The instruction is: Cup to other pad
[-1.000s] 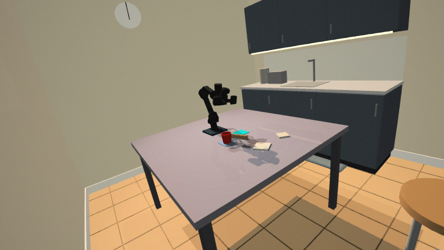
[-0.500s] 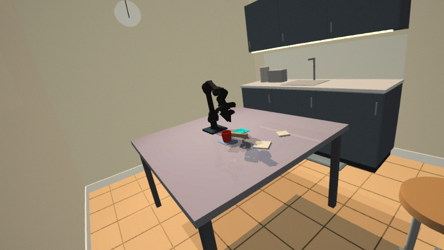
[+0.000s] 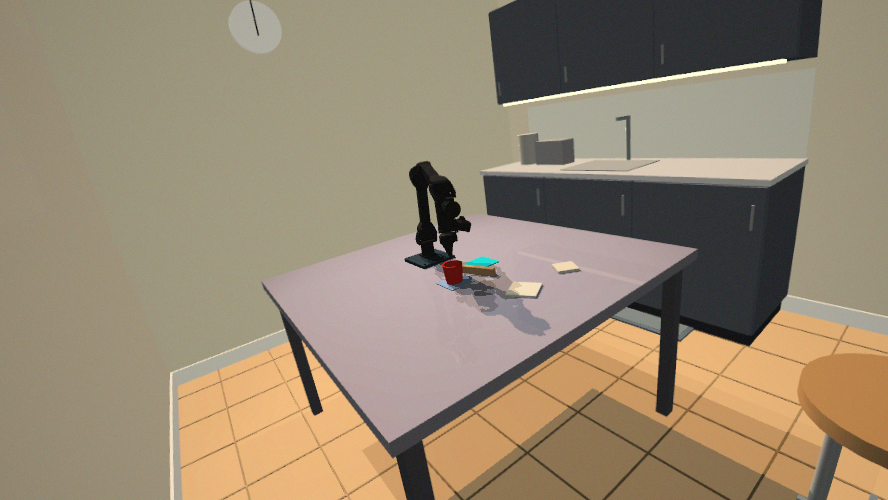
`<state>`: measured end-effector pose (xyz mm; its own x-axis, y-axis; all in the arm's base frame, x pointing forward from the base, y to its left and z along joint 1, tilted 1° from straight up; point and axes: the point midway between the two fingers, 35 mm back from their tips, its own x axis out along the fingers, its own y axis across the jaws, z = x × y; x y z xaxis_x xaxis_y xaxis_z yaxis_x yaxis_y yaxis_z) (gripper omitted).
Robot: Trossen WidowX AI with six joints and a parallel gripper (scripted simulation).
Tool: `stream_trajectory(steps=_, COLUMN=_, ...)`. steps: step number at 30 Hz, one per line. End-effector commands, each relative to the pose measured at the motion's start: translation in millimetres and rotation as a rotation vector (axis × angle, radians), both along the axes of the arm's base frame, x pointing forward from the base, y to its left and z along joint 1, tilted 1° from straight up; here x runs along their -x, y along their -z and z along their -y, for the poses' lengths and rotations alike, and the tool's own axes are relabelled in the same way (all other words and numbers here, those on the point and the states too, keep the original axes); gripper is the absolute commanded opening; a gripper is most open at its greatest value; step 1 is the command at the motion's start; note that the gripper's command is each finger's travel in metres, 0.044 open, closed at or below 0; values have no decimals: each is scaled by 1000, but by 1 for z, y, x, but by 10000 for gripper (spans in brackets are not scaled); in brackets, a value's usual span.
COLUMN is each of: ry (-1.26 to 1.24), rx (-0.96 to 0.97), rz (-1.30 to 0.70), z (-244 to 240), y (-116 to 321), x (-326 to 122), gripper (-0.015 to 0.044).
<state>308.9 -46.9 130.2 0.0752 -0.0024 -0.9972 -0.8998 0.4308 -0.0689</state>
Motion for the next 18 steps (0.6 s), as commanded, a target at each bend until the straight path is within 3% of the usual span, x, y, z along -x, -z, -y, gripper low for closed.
stream_trajectory(steps=1, ry=-45, rx=-9, rz=-37, z=0, y=-2, x=2, gripper=148)
stream_trajectory(steps=18, ry=-45, rx=-9, rz=-37, z=0, y=17, x=0, gripper=148)
